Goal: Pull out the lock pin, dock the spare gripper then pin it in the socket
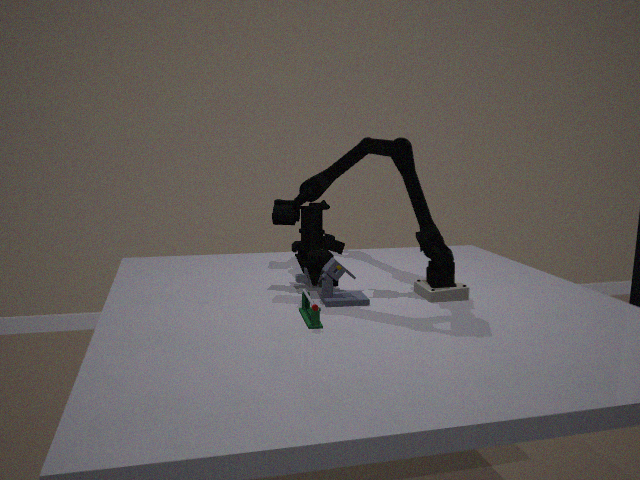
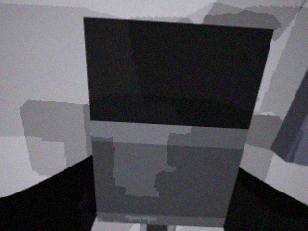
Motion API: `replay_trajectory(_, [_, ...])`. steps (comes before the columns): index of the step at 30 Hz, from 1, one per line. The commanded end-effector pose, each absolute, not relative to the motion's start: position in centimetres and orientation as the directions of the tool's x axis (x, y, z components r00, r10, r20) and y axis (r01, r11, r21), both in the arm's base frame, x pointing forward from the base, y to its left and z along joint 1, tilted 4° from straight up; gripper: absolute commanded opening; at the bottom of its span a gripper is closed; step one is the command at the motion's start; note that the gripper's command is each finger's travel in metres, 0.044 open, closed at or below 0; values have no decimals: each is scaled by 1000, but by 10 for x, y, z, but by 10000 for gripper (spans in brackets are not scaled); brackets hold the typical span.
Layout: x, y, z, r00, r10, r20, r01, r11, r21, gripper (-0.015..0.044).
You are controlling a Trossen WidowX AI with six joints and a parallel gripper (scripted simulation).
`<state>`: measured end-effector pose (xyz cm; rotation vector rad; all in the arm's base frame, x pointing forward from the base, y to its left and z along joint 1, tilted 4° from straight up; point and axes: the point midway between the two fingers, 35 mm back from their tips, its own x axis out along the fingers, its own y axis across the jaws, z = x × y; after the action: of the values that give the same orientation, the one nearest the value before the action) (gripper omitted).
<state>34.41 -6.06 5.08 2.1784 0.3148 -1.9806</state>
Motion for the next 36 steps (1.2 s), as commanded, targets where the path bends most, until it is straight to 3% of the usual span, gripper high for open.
replay_trajectory(1, [346,-61,46,91,31,-995,272,-962,-5,0])
replay_trajectory(8, [347,-61,38,91,31,-995,272,-962,-5,0])
replay_trajectory(25, [346,-60,40,91,35,-995,275,-961,-8,440])
replay_trajectory(36, [340,-60,57,63,41,-997,273,-962,-22,440])
